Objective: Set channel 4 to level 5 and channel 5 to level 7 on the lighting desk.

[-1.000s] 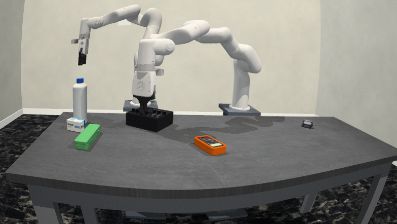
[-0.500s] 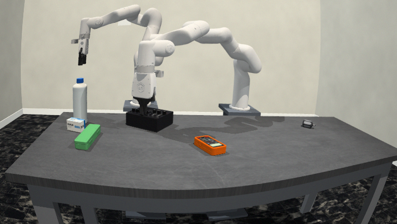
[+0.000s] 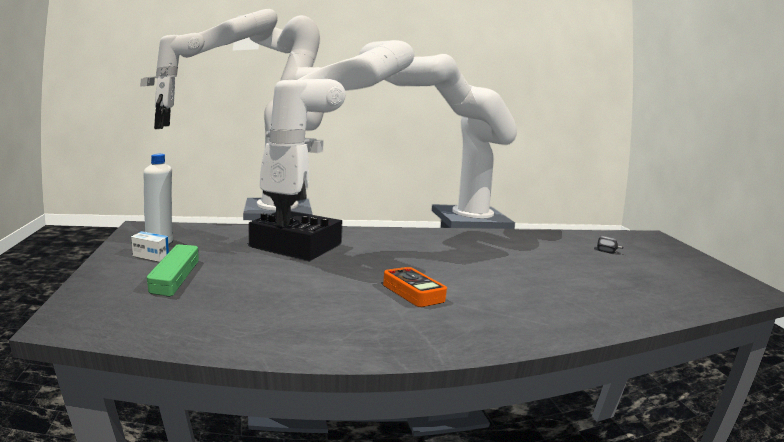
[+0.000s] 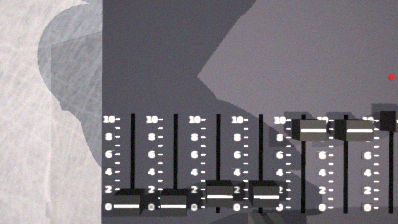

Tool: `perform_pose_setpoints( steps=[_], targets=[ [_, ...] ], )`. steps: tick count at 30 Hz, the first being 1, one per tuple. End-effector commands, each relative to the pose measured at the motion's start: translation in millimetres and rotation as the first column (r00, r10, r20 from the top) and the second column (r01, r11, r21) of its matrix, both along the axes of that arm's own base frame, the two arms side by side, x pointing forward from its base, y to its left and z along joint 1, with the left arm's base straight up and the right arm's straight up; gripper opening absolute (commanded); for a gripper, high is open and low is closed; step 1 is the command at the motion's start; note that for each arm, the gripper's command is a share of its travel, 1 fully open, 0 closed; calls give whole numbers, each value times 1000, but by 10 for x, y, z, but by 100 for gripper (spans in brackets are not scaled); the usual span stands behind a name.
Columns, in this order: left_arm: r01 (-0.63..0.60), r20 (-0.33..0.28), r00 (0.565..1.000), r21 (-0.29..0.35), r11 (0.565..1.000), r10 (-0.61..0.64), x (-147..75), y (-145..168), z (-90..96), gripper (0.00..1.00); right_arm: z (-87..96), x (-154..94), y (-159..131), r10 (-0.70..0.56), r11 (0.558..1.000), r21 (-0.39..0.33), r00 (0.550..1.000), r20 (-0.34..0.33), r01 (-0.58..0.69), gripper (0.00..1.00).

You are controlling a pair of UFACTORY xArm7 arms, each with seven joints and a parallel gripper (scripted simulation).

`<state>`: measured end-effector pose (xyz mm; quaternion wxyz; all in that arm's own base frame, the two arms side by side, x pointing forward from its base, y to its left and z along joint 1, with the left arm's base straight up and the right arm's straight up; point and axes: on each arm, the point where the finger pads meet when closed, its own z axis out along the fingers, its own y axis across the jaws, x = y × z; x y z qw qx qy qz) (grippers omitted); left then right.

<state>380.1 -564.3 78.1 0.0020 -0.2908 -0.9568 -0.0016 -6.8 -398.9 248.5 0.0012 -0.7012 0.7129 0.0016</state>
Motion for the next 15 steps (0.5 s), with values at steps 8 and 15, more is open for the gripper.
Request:
perform_pose_setpoints(
  steps=[8,15],
  targets=[
    [0,3,1000,-4,1000,0,7,-11,45,0,15,3,-10,0,1000,-4,1000,1,0,100],
    [0,3,1000,-4,1000,0,7,-11,49,0,15,3,-10,0,1000,-4,1000,1,0,100]
  ],
)
